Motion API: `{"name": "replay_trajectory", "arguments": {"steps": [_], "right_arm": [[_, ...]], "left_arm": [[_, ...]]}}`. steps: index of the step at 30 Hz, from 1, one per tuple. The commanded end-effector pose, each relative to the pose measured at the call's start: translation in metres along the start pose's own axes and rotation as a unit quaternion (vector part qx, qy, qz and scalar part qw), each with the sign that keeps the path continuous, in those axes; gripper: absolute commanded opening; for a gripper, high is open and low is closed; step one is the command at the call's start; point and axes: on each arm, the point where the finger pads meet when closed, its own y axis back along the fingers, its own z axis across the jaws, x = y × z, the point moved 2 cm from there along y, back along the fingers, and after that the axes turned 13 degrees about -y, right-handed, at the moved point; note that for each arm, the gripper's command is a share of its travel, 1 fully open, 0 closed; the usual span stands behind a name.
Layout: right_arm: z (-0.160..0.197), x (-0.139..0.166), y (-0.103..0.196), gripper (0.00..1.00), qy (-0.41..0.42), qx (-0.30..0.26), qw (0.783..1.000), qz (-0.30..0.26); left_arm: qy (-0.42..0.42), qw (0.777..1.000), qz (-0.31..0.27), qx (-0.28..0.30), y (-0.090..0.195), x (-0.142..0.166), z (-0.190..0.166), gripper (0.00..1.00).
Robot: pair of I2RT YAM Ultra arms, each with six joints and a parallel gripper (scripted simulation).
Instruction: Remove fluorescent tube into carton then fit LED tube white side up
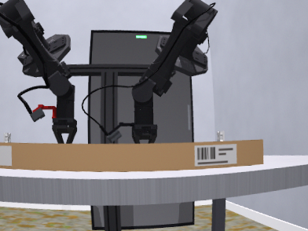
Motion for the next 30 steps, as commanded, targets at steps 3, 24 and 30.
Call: {"name": "replay_trajectory", "arguments": {"steps": [3, 24, 30], "right_arm": [[-0.001, 0.004, -0.012, 0.49, 0.005, -0.007, 1.0, 0.006], [-0.013, 0.007, -0.016, 0.11, 0.017, 0.006, 1.0, 0.003], [-0.013, 0.007, -0.016, 0.11, 0.017, 0.006, 1.0, 0.003]], "left_arm": [[-0.02, 1.0, -0.02, 0.007, 0.007, -0.012, -0.01, 0.11], [-0.014, 1.0, -0.019, 0.006, 0.007, -0.012, -0.009, 0.11], [-0.014, 1.0, -0.019, 0.006, 0.007, -0.012, -0.009, 0.11]]}}
